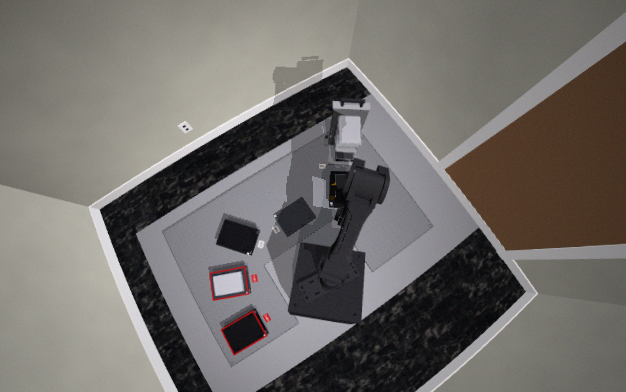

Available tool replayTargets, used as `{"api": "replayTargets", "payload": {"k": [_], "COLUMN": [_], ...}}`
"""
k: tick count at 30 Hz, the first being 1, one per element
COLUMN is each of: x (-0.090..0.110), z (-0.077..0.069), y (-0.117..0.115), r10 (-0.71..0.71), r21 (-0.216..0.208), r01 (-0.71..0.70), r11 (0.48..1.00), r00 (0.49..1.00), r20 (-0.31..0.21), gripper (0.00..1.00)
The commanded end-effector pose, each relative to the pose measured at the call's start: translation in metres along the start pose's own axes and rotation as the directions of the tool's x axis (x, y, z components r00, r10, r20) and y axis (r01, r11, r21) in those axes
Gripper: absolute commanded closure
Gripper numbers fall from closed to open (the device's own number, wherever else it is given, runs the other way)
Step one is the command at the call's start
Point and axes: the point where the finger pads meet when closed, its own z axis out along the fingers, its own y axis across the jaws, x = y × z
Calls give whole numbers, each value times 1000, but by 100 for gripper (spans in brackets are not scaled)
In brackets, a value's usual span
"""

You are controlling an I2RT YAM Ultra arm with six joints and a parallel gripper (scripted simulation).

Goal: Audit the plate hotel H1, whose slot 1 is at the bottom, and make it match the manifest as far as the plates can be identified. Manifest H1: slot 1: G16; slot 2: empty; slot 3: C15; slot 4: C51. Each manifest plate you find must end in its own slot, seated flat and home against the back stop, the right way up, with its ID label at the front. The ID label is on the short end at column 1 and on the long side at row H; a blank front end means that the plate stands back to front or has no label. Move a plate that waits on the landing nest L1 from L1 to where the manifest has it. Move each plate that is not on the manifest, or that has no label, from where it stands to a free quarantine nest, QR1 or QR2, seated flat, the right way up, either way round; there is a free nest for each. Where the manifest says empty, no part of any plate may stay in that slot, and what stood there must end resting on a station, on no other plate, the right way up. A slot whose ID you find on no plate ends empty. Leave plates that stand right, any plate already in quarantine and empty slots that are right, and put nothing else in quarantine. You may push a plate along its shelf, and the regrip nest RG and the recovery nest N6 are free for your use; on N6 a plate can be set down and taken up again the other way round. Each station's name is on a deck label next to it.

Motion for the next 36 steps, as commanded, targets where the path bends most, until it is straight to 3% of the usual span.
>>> {"api": "replayTargets", "payload": {"k": [1,4,16,36], "x": [-4,-4,23,40], "z": [0,0,27,22], "y": [-1,-1,-1,-1], "r10": [-2,-2,-2,-2], "r21": [2,2,2,2], "r01": [2,2,2,2], "r11": [1000,1000,1000,1000], "r00": [1000,1000,1000,1000], "r20": [11,11,11,10], "gripper": [0,0,0,0]}}
